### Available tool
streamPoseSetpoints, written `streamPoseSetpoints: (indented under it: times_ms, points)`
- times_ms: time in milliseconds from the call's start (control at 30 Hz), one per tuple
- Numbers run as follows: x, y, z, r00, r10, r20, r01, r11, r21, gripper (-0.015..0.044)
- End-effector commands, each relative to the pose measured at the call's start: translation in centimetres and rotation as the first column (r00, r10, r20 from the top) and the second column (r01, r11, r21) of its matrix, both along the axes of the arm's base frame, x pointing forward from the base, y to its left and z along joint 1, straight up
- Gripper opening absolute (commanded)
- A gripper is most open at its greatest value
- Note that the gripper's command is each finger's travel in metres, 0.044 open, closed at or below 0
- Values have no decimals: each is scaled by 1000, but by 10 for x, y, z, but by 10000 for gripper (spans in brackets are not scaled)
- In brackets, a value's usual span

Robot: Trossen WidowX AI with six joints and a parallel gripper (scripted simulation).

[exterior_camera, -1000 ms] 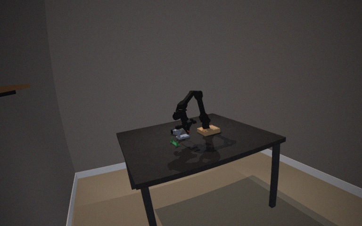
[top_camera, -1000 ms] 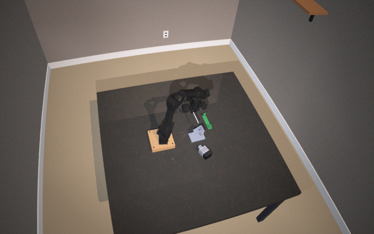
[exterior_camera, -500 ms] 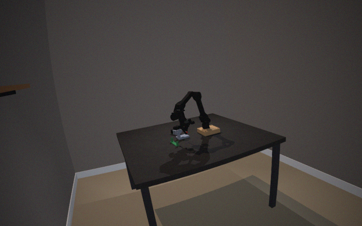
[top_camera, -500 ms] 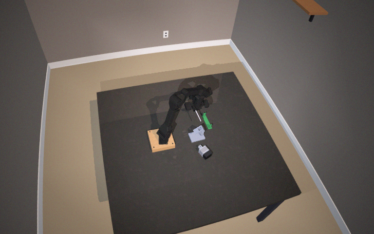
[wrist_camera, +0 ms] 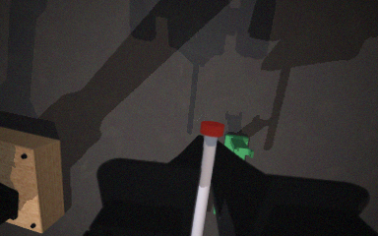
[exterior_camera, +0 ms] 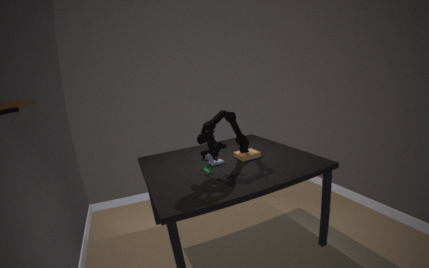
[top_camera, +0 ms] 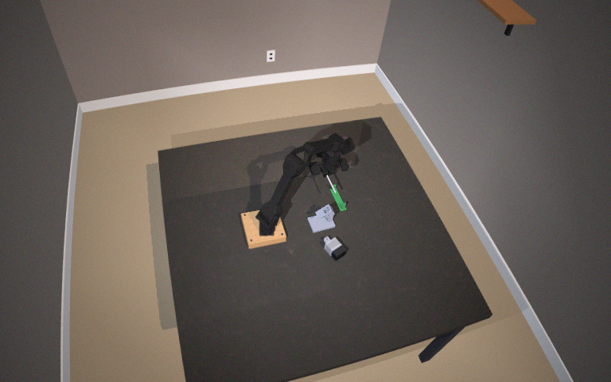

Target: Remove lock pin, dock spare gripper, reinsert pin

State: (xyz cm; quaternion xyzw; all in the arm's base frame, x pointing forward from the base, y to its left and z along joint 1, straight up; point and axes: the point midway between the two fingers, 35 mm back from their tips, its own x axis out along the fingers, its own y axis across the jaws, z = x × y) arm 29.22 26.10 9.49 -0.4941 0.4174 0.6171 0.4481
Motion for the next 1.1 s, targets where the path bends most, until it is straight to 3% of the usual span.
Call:
streamPoseSetpoints:
  times_ms: [0,467,1067]
  points:
    - [11,7,3,1000,2,9,-3,1000,3,0]
    - [38,25,2,1000,3,6,-3,1000,4,0]
    - [40,27,-19,1000,5,2,-5,1000,1,0]
